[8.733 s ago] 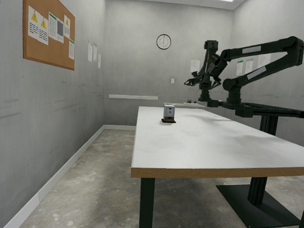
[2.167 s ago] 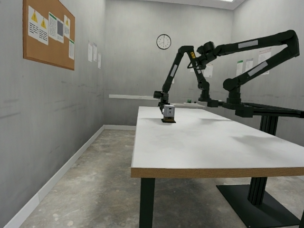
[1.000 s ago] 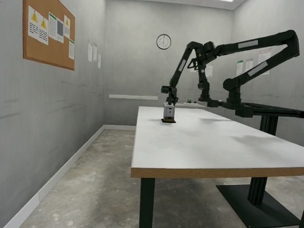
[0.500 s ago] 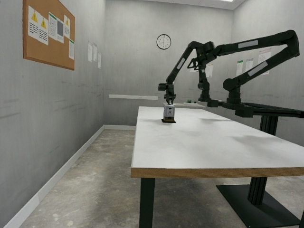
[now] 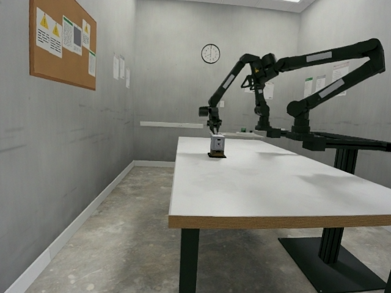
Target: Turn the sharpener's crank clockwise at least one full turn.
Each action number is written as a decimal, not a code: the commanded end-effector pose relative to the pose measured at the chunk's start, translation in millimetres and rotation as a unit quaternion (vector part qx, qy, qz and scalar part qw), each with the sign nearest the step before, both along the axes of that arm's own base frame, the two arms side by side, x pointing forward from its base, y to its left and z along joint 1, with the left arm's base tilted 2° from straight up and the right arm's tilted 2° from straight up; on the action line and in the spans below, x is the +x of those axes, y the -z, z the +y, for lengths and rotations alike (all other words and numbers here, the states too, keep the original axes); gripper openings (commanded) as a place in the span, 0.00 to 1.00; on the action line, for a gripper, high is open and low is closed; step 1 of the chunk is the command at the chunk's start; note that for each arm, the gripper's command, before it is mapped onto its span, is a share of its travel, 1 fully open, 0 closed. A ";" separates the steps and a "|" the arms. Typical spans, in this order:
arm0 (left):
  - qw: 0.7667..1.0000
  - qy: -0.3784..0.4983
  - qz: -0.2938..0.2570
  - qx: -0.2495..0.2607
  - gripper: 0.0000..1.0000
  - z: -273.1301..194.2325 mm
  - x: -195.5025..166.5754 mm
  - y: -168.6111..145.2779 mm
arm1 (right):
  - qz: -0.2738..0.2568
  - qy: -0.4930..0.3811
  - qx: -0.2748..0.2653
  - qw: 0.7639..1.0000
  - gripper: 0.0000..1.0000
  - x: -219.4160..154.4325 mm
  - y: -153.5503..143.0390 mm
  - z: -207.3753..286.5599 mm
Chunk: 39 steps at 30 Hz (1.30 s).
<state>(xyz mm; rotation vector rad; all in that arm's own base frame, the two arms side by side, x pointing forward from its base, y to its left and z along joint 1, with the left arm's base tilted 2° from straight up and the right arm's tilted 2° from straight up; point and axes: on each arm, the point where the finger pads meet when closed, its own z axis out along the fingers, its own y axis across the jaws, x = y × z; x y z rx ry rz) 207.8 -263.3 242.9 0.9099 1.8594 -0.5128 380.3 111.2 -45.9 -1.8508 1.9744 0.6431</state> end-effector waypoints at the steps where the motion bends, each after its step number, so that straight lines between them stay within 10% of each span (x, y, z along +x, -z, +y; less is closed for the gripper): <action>1: 1.000 -0.004 -0.008 -0.020 1.00 -4.4 5.0 -22.3 | -0.061 0.009 0.002 0.998 0.16 60.8 -8.3 -7.3; 27: 1.000 -0.004 -0.008 -0.020 1.00 -4.4 5.0 -22.3 | -0.051 0.005 0.002 0.999 0.16 23.7 7.0 0.4; 31: 1.000 -0.004 -0.008 -0.020 1.00 -4.4 5.0 -22.3 | -0.069 0.006 0.003 0.998 0.56 24.3 -3.7 -3.1; 39: 1.000 -0.004 -0.008 -0.020 1.00 -4.4 5.0 -22.3 | -0.091 0.007 0.004 0.996 0.65 39.6 -33.9 -17.7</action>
